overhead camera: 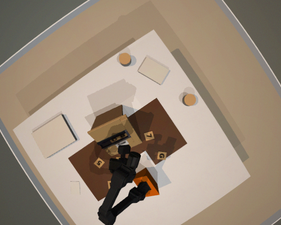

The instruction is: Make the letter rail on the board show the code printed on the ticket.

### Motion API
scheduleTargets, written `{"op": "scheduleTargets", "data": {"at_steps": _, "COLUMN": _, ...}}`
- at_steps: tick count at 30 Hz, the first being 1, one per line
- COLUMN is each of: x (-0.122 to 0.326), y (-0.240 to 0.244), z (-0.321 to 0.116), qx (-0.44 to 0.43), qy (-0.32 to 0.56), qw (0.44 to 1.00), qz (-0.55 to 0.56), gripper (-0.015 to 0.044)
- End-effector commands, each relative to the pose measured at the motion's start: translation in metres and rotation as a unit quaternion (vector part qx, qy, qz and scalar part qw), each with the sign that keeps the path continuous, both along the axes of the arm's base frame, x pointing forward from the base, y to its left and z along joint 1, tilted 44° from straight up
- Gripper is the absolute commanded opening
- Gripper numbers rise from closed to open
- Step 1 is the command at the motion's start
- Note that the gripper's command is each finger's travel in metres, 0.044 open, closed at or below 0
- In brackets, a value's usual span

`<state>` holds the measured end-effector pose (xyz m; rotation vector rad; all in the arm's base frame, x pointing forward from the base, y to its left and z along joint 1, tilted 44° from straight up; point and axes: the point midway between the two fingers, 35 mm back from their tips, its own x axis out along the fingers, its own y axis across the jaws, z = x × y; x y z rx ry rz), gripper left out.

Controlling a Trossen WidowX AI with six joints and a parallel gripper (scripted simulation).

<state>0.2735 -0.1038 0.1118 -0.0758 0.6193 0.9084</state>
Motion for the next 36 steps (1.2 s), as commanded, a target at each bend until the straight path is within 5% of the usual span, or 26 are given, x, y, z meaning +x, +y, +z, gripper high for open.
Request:
{"op": "scheduleTargets", "data": {"at_steps": 1, "x": -0.034, "y": -0.033, "z": 0.03, "qx": -0.136, "qy": -0.282, "qw": 0.947, "qz": 0.063, "gripper": 0.044}}
{"op": "scheduleTargets", "data": {"at_steps": 30, "x": -0.035, "y": -0.035, "z": 0.031, "qx": -0.155, "qy": -0.307, "qw": 0.936, "qz": 0.073, "gripper": 0.044}}
{"op": "scheduleTargets", "data": {"at_steps": 34, "x": -0.021, "y": -0.006, "z": 0.026, "qx": -0.138, "qy": -0.294, "qw": 0.938, "qz": 0.124, "gripper": 0.034}}
{"op": "scheduleTargets", "data": {"at_steps": 36, "x": -0.012, "y": 0.016, "z": 0.022, "qx": -0.128, "qy": -0.281, "qw": 0.937, "qz": 0.161, "gripper": 0.034}}
